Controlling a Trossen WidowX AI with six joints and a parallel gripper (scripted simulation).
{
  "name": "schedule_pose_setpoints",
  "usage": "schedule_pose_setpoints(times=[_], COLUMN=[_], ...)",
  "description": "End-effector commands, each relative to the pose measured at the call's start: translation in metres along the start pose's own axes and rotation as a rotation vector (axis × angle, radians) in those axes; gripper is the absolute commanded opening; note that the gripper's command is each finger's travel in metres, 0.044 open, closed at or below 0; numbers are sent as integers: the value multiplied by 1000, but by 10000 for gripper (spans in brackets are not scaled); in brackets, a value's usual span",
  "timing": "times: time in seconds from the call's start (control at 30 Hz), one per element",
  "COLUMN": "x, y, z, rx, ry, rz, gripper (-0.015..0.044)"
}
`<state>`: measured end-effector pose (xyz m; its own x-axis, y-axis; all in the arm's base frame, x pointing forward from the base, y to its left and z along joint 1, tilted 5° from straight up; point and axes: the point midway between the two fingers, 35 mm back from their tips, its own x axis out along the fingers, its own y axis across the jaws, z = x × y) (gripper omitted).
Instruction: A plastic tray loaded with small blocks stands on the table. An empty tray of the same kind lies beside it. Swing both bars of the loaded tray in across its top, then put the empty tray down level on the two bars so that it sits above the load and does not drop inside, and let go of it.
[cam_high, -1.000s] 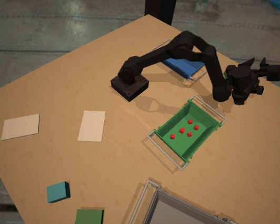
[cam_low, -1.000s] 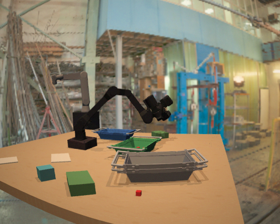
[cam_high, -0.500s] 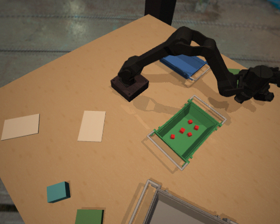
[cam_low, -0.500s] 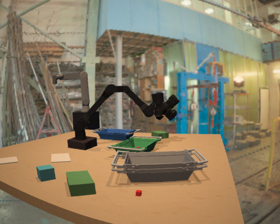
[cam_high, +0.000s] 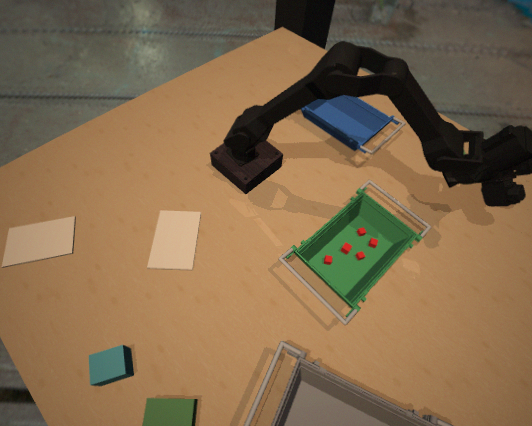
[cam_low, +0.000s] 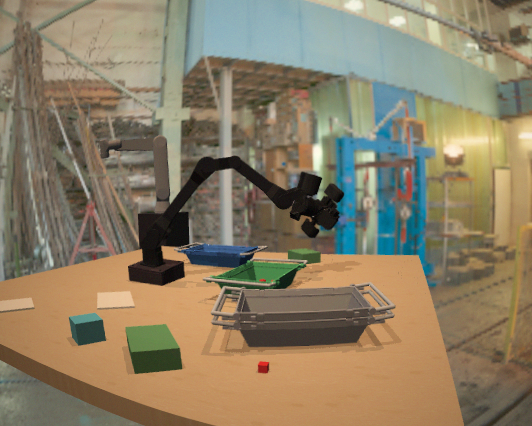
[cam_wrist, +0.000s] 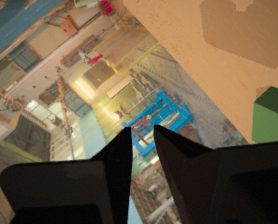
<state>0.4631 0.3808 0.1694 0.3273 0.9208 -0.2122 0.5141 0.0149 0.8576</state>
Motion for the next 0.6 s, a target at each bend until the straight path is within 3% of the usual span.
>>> schedule_pose_setpoints(times=[0.0,0.57], x=[-47,-108], y=[-58,-99], z=[42,39], rx=[-435,-630], ry=[-354,-338], rz=[-522,-967], gripper=[82,82])
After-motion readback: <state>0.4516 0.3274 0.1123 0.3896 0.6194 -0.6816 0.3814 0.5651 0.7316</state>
